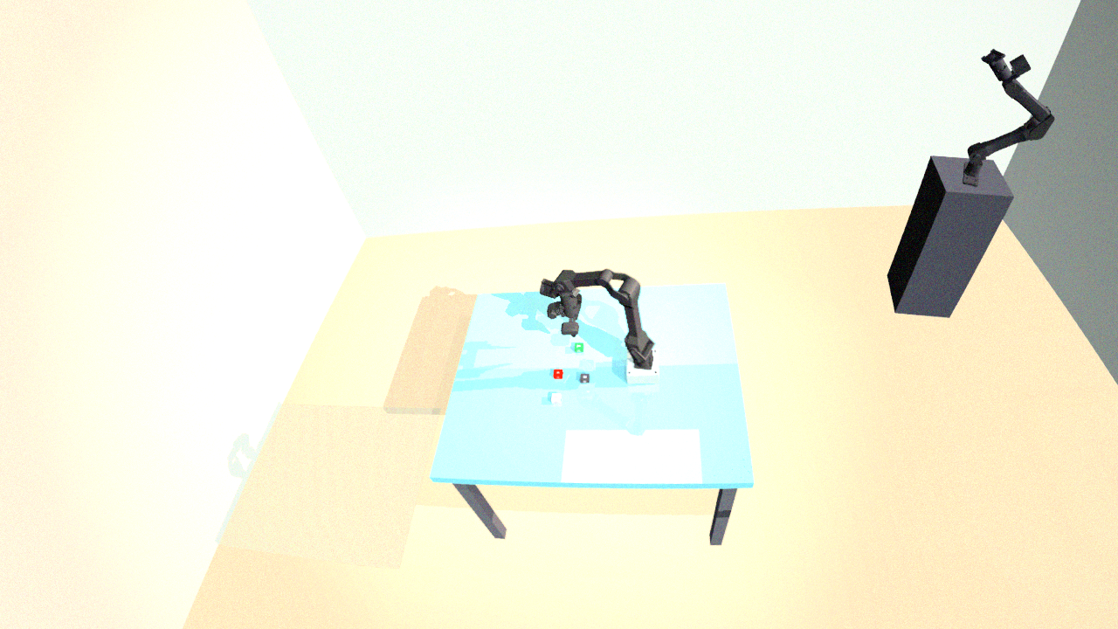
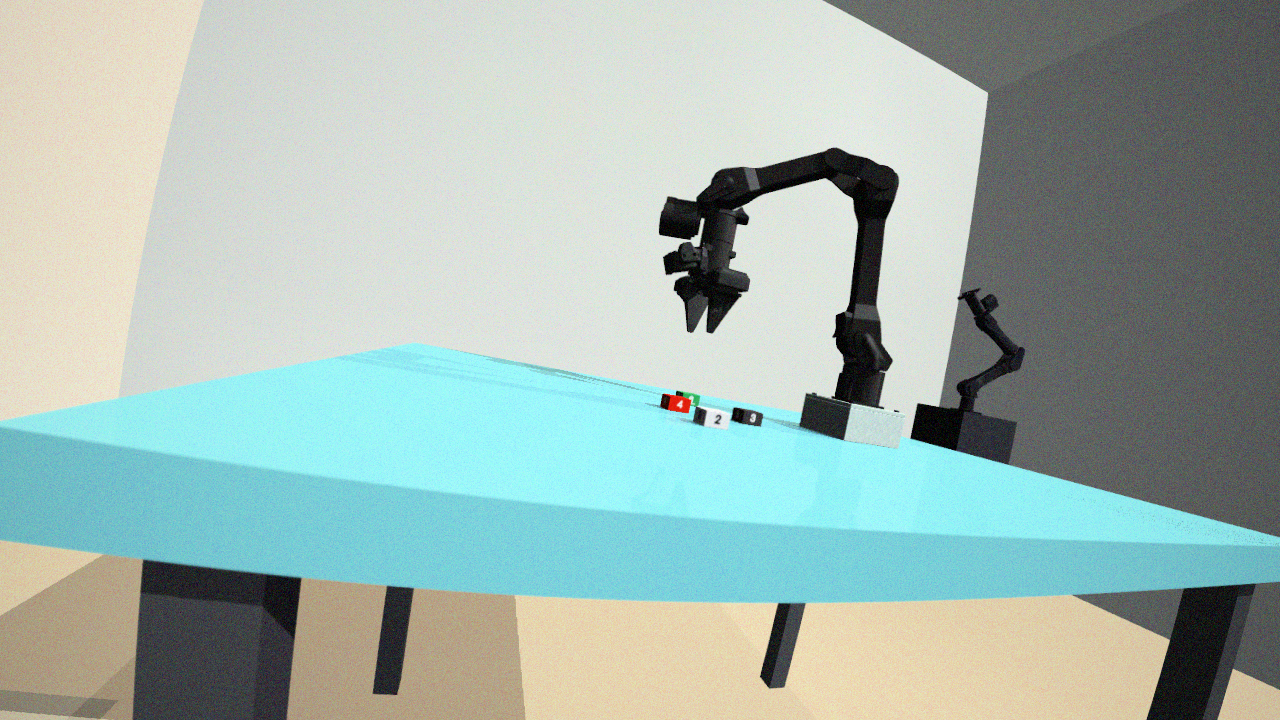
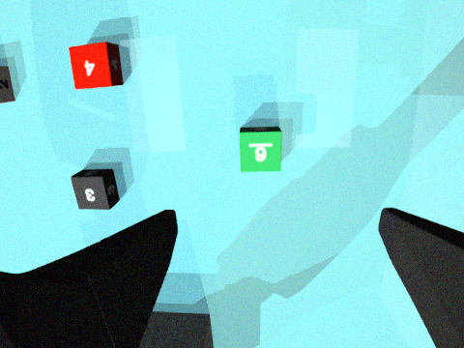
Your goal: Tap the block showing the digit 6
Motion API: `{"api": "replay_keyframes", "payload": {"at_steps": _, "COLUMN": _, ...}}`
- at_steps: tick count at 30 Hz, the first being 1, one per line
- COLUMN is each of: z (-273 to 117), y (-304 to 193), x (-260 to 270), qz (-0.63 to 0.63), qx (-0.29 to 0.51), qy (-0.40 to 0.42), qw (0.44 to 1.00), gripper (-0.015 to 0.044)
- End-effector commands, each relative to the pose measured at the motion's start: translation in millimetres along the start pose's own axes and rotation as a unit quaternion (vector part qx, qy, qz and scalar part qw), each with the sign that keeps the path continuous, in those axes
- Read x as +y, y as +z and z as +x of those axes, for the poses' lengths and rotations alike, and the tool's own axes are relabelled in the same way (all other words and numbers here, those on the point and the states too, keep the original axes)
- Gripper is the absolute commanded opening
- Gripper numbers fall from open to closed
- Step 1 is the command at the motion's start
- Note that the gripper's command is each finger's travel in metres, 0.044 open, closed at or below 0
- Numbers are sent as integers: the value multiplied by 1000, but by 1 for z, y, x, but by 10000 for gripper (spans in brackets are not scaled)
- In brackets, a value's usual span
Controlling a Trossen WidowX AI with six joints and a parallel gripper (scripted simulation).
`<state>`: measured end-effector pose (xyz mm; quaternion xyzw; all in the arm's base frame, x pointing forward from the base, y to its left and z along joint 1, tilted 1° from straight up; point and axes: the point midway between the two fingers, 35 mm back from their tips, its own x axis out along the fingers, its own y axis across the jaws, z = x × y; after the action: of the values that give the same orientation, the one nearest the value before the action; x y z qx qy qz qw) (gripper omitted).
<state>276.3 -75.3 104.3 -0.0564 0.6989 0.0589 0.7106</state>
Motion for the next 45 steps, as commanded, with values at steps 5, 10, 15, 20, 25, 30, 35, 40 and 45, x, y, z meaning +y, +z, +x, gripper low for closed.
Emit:
{"api": "replay_keyframes", "payload": {"at_steps": 5, "z": -1, "y": 0, "x": 0, "qz": -3, "qx": -1, "qy": 2, "qw": 1000, "gripper": 400}}
{"api": "replay_keyframes", "payload": {"at_steps": 10, "z": -1, "y": 0, "x": 0, "qz": -3, "qx": -1, "qy": 2, "qw": 1000, "gripper": 400}}
{"api": "replay_keyframes", "payload": {"at_steps": 15, "z": 57, "y": 3, "x": -1, "qz": -3, "qx": -1, "qy": 2, "qw": 1000, "gripper": 269}}
{"api": "replay_keyframes", "payload": {"at_steps": 20, "z": 80, "y": 0, "x": 1, "qz": -3, "qx": -1, "qy": 2, "qw": 1000, "gripper": 138}}
{"api": "replay_keyframes", "payload": {"at_steps": 25, "z": 80, "y": 0, "x": 1, "qz": -3, "qx": -1, "qy": 2, "qw": 1000, "gripper": 20}}
{"api": "replay_keyframes", "payload": {"at_steps": 30, "z": 80, "y": 0, "x": 1, "qz": -3, "qx": -1, "qy": 2, "qw": 1000, "gripper": 20}}
{"api": "replay_keyframes", "payload": {"at_steps": 35, "z": 80, "y": 0, "x": 1, "qz": -3, "qx": -1, "qy": 2, "qw": 1000, "gripper": 20}}
{"api": "replay_keyframes", "payload": {"at_steps": 40, "z": 87, "y": 1, "x": 1, "qz": -3, "qx": -1, "qy": 2, "qw": 1000, "gripper": 20}}
{"api": "replay_keyframes", "payload": {"at_steps": 45, "z": 95, "y": 1, "x": 1, "qz": -3, "qx": -1, "qy": 2, "qw": 1000, "gripper": 20}}
